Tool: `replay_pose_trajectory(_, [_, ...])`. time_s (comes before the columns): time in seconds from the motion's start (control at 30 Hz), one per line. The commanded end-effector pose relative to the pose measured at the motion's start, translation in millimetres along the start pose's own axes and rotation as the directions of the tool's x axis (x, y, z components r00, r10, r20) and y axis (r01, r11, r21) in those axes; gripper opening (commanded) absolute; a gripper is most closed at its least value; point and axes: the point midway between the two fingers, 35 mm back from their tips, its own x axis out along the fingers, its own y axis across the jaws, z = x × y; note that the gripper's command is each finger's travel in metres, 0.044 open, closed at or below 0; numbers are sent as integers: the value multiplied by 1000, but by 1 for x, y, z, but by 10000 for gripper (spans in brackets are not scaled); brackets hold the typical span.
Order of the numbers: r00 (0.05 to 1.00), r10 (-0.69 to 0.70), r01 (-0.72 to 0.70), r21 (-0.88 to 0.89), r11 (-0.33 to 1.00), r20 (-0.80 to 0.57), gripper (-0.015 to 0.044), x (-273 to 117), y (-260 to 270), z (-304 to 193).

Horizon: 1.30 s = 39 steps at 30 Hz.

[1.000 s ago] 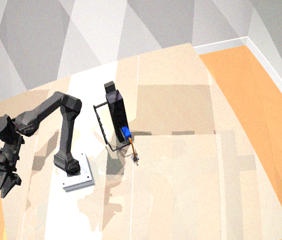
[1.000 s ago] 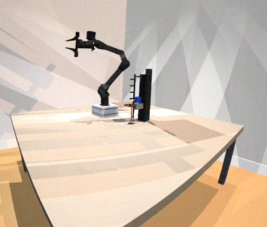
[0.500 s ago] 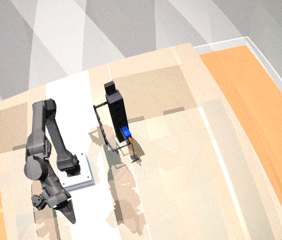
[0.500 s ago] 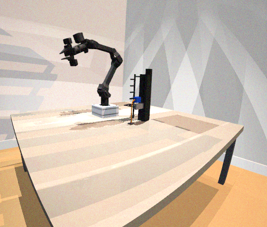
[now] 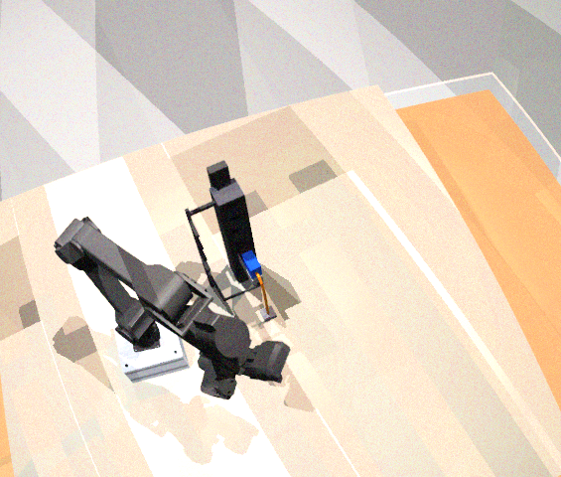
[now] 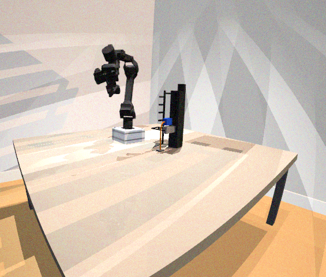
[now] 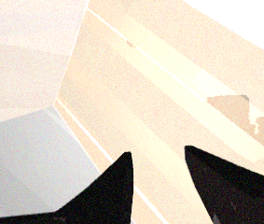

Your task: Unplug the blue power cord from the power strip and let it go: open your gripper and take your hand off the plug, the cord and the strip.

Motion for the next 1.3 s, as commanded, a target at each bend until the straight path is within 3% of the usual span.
replay_pose_trajectory(0.0, [988,-133,123,-122,985,-78,160,21,-17,-53])
replay_pose_trajectory(0.23, [913,-388,308,-413,857,-124,160,38,-71,-150])
replay_pose_trajectory(0.5, [801,-598,418,-717,559,1,160,26,-153,-231])
replay_pose_trajectory(1.27, [792,-611,422,-737,527,17,160,14,-173,-252])
